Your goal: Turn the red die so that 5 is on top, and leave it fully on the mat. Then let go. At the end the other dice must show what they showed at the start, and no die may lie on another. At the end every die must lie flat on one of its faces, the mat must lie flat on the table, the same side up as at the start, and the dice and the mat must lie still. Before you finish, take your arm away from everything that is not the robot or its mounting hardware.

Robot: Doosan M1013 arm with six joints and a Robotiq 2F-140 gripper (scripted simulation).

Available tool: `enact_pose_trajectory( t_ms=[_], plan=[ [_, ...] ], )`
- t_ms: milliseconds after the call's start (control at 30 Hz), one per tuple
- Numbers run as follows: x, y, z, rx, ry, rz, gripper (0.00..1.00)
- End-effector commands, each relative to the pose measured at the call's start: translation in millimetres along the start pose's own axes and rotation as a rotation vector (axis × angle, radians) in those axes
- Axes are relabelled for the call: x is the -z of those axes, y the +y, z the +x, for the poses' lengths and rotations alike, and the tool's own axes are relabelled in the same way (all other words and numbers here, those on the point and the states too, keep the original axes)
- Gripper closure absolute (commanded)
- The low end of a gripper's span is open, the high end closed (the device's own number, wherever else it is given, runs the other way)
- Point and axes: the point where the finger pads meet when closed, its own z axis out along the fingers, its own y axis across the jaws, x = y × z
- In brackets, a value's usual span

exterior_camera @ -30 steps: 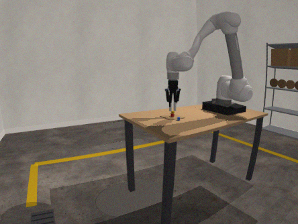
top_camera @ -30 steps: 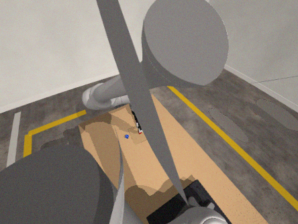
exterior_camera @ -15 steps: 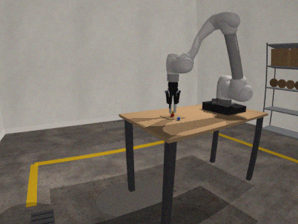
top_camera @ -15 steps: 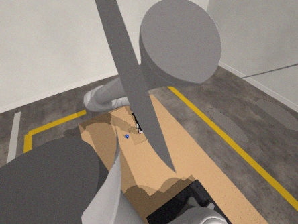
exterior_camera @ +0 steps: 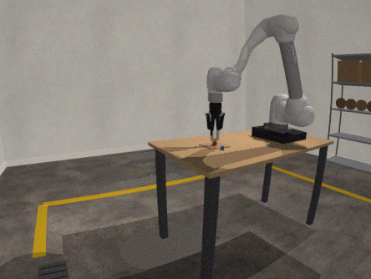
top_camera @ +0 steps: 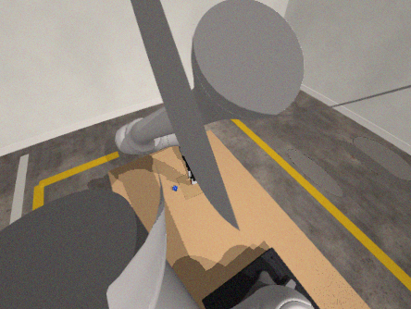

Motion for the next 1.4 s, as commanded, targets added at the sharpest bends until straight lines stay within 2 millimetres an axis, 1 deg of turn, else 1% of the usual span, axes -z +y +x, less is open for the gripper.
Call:
enact_pose_trajectory(
  t_ms=[0,1033,1167,1367],
  plan=[
    [0,0,0,0.0,0.0,0.0,0.79],
    [1,0,0,0.0,0.0,0.0,0.79],
    [8,0,0,0.0,0.0,0.0,0.79],
    [31,0,0,0.0,0.0,0.0,0.79]
  ],
)
